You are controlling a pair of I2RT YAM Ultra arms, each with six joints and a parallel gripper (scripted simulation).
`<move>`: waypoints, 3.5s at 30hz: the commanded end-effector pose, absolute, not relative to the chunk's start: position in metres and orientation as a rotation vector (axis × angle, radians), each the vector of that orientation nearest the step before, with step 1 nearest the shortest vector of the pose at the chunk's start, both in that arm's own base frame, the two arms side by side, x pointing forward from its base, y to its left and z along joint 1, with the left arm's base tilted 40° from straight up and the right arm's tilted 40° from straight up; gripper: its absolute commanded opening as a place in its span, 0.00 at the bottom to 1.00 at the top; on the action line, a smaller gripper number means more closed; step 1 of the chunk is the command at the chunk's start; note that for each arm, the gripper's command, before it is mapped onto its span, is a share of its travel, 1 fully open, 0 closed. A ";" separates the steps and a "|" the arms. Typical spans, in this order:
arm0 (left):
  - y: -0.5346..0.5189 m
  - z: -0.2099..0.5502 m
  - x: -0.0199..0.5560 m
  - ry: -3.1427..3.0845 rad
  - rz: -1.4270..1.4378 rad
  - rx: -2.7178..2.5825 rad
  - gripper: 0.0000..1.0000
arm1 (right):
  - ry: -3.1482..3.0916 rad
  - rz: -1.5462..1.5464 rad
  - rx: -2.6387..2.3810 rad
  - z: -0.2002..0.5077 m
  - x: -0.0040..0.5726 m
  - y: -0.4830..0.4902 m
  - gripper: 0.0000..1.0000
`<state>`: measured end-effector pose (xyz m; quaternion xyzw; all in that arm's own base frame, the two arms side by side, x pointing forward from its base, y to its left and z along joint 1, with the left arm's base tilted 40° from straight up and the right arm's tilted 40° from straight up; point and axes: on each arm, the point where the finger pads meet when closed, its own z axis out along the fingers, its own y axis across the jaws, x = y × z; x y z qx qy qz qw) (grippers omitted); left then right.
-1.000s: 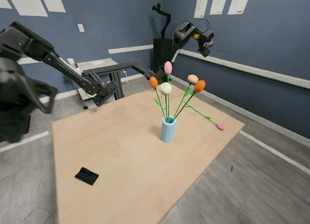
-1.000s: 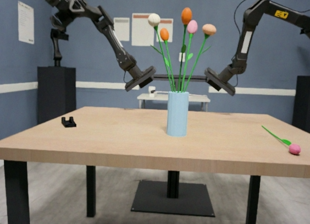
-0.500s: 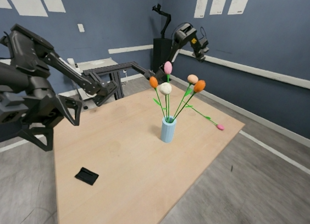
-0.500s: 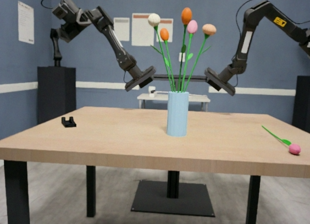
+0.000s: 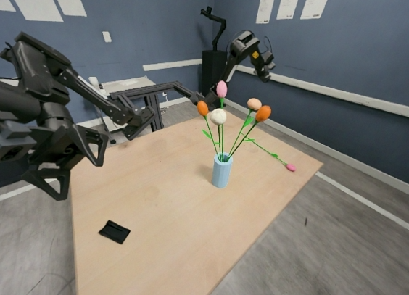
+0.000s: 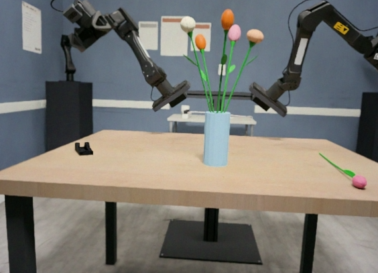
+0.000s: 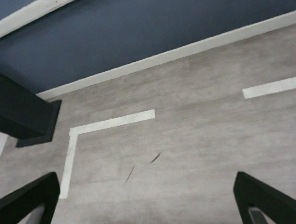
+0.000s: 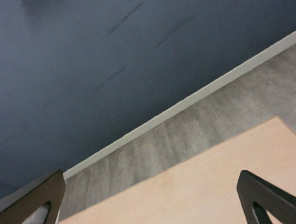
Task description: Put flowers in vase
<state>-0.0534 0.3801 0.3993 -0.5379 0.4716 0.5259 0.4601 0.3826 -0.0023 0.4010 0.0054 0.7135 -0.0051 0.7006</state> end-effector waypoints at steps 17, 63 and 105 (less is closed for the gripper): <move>0.378 0.404 -0.055 1.137 1.316 -1.318 0.77 | 1.582 0.004 0.000 0.401 0.386 0.000 1.00; 0.226 0.404 0.308 1.514 0.496 -0.498 0.30 | 1.582 0.004 0.000 0.401 0.386 0.000 1.00; 0.107 0.359 0.384 1.710 0.266 -0.209 0.30 | 1.582 0.004 0.000 0.401 0.386 0.000 1.00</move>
